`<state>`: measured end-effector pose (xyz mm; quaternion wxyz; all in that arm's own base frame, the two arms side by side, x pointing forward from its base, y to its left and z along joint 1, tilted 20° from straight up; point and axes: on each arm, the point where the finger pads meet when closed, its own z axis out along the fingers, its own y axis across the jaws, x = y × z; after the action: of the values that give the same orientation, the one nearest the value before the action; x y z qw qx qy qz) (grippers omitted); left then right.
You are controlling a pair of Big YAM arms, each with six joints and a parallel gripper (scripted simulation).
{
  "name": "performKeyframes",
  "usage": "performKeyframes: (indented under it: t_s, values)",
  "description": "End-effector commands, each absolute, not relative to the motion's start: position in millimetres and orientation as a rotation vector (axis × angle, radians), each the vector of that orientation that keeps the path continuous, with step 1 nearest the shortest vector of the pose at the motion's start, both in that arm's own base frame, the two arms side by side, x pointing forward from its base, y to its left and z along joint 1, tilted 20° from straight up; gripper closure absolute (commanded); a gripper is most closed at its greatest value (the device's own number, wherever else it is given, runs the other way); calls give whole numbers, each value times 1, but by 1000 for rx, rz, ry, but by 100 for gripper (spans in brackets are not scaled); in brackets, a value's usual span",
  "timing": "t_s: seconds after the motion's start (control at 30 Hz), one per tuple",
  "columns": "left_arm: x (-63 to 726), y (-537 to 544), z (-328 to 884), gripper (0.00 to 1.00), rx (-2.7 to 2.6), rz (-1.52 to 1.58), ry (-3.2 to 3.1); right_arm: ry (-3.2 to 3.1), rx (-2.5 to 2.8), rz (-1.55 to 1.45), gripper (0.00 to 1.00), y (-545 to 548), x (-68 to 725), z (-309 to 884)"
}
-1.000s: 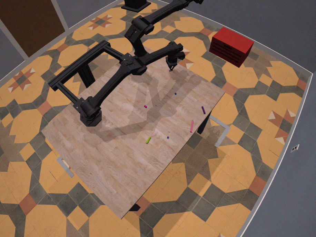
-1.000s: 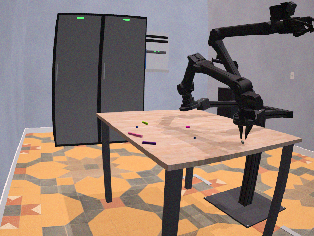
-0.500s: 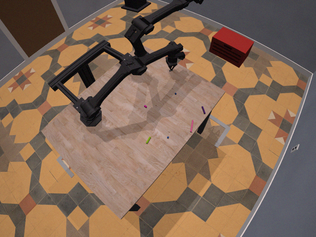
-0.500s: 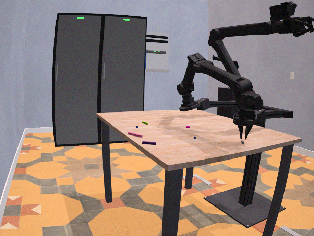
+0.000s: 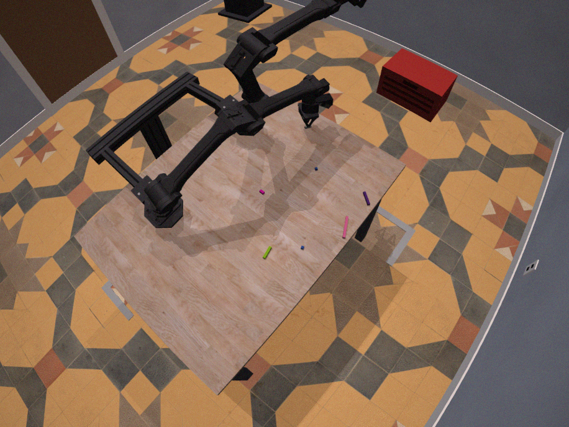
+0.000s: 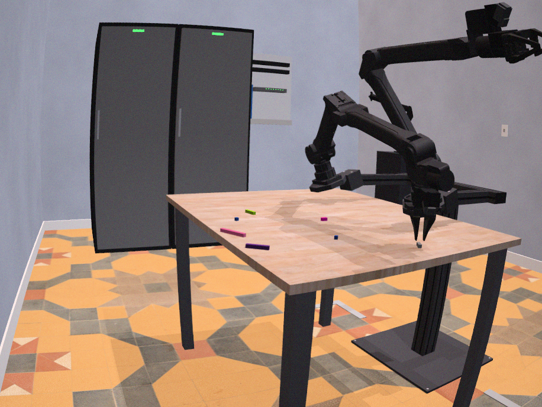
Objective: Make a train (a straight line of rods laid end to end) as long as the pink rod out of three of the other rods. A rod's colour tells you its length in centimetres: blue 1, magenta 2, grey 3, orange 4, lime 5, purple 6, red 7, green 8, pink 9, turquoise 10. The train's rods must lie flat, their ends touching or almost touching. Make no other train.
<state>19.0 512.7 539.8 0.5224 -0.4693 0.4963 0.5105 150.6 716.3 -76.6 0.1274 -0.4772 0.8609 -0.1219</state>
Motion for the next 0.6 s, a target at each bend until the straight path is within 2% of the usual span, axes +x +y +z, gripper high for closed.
performKeyframes:
  t_s: [0.0, 0.57]
  values:
    - [12, 506, 550, 0, -1121, 1237, 1146, 2480, -1382, -297, 77, 726, 153, -51]
    - [12, 506, 550, 0, -1121, 1237, 1146, 2481, -1395, -315, 77, 722, 149, -64]
